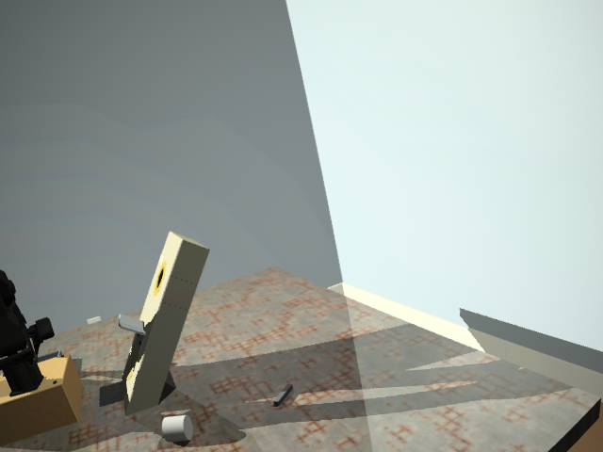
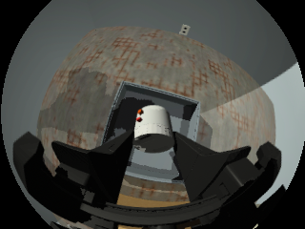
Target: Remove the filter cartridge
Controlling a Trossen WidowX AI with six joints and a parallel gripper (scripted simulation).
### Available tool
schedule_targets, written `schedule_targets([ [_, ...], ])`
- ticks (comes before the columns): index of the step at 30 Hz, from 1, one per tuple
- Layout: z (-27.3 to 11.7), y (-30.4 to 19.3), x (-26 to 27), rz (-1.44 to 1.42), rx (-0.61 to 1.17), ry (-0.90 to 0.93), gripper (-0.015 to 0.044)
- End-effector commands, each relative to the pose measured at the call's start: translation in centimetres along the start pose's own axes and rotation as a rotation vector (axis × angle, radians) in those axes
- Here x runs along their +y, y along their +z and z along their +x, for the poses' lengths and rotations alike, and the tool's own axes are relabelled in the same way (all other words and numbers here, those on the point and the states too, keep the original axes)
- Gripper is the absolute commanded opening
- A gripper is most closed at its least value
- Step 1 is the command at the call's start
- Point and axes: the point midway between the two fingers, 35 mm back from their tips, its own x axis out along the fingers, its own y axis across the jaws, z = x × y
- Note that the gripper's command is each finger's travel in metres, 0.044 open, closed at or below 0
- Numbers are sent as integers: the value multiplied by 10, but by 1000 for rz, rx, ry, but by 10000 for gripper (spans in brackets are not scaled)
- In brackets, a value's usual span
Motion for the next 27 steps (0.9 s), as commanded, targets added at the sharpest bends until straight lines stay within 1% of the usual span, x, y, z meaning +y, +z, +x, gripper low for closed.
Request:
schedule_targets([
  [1, 12, -11, -1, 6, 0, -5, 0],
  [5, 14, -13, -1, 6, 0, -5, 0],
  [22, 11, -12, 0, 0, 8, 0, 440],
  [25, 10, -10, 0, 0, 8, 0, 440],
  [27, -4, 1, 0, 0, 7, 0, 440],
])
